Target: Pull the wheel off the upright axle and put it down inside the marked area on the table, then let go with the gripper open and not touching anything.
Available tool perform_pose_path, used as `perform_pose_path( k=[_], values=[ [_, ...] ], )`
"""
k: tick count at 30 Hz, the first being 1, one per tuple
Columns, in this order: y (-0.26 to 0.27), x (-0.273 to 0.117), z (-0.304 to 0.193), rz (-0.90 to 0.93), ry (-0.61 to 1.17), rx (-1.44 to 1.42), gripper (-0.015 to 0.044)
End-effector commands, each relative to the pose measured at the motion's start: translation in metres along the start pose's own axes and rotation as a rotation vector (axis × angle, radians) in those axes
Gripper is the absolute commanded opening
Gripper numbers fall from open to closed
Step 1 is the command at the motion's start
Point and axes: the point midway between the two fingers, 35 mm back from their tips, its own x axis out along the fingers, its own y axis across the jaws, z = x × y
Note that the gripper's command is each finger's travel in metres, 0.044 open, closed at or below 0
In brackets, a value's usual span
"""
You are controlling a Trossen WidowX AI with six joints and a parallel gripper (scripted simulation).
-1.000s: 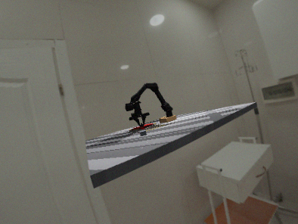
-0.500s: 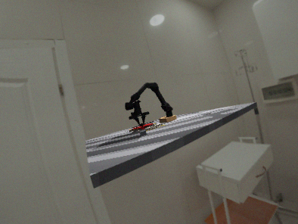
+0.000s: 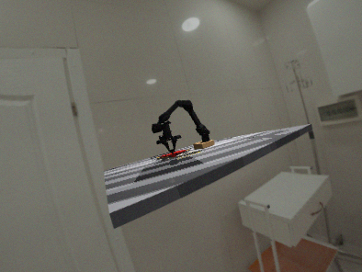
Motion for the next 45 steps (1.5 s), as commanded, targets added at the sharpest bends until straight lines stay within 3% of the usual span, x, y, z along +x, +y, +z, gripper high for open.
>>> perform_pose_path(
  k=[1,45],
  values=[
    [0.000,-0.008,0.000,0.011,0.000,-0.003,0.0000],
    [0.000,-0.035,0.000,0.014,0.001,-0.002,0.0000]
  ],
)
